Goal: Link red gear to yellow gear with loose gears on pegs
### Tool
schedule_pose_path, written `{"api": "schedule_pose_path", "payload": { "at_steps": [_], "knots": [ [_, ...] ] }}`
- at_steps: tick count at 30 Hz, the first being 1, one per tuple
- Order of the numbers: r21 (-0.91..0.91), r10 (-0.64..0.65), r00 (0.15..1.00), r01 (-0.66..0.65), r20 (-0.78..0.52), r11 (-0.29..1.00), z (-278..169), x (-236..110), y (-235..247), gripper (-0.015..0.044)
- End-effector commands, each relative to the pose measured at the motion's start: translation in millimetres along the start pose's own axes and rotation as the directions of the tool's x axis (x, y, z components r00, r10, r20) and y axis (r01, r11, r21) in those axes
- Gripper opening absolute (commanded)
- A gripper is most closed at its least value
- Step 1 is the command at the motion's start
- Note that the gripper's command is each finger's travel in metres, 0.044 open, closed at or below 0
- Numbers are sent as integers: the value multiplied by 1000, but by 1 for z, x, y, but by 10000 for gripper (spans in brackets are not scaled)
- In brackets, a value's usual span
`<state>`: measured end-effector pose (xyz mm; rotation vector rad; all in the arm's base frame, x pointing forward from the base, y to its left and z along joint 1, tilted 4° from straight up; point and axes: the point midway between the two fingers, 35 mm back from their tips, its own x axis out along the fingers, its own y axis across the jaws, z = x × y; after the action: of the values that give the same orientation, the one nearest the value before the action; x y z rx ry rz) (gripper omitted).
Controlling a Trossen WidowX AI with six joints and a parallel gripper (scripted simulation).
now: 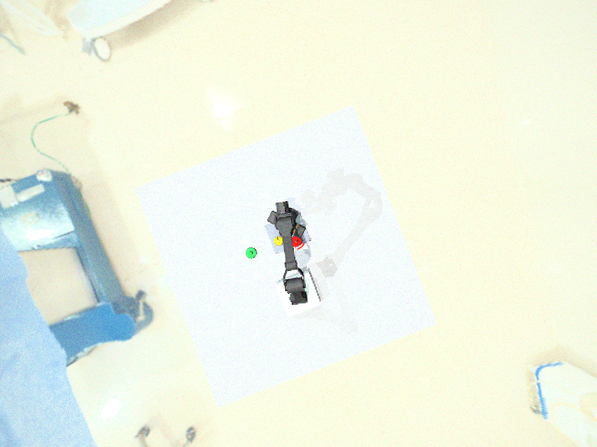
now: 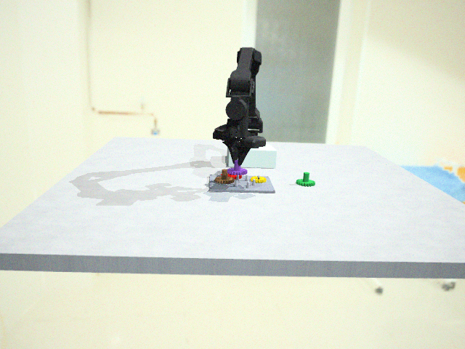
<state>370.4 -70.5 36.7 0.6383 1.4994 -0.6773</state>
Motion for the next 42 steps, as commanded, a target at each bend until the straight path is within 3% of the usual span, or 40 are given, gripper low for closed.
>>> {"api": "schedule_pose_path", "payload": {
  "at_steps": [1, 12, 29, 42],
  "knots": [
    [-50, -5, 1000, 5, 3, 999, 0, 5, -1, 0],
    [-72, -5, 1000, 5, 3, 997, 1, 21, -1, 0],
    [194, -5, 1000, 4, 3, 981, 0, 38, -2, 0],
    [41, -5, 1000, 5, 3, 999, 0, 42, -1, 0]
  ]
}}
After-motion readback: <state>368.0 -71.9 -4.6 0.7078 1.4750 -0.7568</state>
